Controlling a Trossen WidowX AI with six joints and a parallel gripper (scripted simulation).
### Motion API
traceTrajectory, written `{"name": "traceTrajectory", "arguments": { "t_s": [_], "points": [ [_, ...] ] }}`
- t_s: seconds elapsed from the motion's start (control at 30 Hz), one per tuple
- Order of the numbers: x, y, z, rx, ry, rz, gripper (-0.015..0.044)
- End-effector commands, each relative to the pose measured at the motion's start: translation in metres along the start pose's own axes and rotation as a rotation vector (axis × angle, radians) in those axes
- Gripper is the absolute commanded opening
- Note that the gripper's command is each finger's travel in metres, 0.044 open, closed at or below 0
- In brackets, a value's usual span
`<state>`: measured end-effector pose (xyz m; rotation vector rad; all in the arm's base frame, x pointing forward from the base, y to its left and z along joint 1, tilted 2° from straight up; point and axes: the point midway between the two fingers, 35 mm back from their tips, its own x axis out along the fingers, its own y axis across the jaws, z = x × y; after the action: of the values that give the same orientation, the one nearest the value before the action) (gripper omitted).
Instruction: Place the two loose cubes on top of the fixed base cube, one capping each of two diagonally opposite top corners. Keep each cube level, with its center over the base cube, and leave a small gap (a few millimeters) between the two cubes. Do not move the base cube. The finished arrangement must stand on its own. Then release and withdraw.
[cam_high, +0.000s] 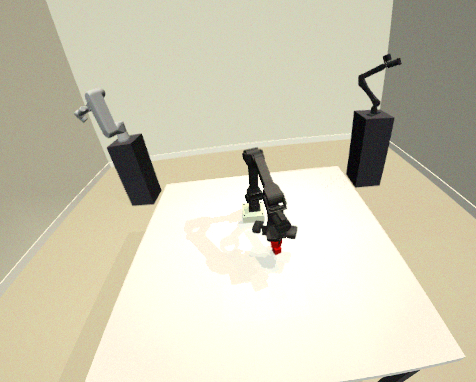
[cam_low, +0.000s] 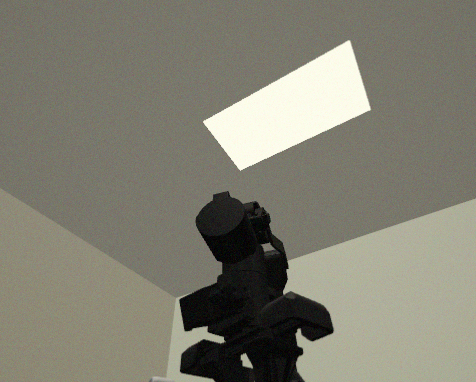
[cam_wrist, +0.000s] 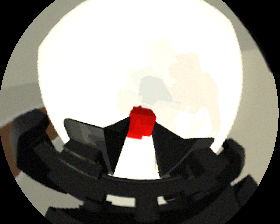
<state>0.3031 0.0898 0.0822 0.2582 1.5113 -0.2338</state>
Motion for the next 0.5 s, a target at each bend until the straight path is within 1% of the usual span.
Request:
{"name": "traceTrajectory", "arguments": {
  "t_s": [0.0,0.3,0.47],
  "points": [
    [0.006,0.0,0.001,0.005,-0.004,-0.003,0.0105],
    [0.027,0.0,0.002,0.0,-0.004,-0.003,0.0105],
    [0.029,0.0,0.002,0.0,-0.004,-0.003,0.0105]
  ]
}}
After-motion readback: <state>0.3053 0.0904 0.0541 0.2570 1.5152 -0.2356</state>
